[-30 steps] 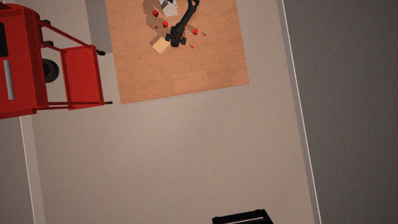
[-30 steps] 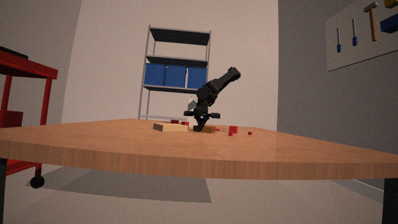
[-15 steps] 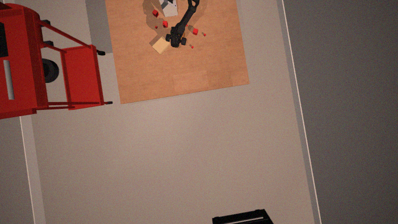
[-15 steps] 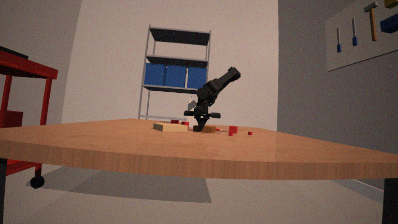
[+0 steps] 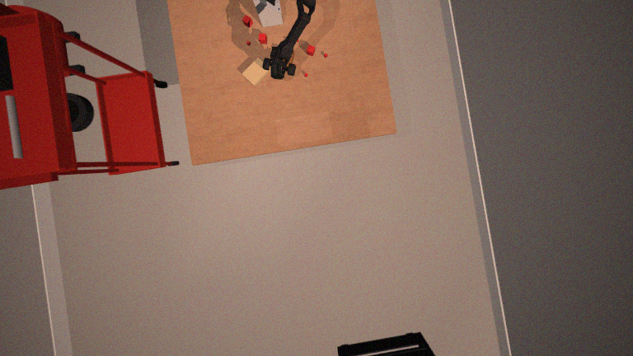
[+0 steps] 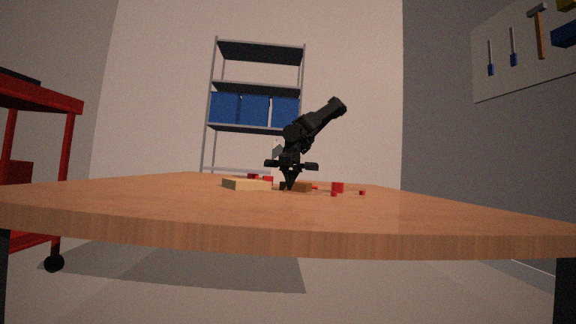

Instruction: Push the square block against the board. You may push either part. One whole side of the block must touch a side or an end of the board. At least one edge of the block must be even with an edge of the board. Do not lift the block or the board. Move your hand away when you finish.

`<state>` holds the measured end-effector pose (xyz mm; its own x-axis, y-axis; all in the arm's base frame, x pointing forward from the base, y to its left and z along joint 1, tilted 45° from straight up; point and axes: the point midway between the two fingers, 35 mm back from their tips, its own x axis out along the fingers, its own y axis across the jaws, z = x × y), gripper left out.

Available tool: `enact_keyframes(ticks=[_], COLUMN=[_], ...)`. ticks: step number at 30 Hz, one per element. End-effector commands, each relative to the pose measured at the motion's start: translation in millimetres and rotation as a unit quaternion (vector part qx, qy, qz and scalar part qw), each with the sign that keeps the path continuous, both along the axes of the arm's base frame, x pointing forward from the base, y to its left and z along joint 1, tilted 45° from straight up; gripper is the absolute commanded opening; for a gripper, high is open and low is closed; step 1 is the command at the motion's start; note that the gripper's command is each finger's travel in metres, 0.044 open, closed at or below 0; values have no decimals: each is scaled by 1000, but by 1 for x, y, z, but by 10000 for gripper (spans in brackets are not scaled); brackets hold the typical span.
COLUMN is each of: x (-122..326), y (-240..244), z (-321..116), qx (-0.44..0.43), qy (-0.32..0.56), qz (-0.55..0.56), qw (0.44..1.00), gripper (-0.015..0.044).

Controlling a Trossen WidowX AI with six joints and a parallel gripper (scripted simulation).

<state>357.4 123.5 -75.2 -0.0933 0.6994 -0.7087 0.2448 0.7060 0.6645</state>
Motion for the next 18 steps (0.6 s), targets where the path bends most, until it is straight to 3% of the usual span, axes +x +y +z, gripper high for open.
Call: enact_keyframes(ticks=[1, 10, 15, 18], x=[3, 15, 21, 21], y=[-1, -3, -36, -38], z=[-6, -10, 30, 32], qx=[1, 1, 0, 0], qy=[6, 6, 5, 6], qz=[1, 1, 1, 1], qw=[1000, 1000, 1000, 1000], gripper=[0, 0, 0, 0])
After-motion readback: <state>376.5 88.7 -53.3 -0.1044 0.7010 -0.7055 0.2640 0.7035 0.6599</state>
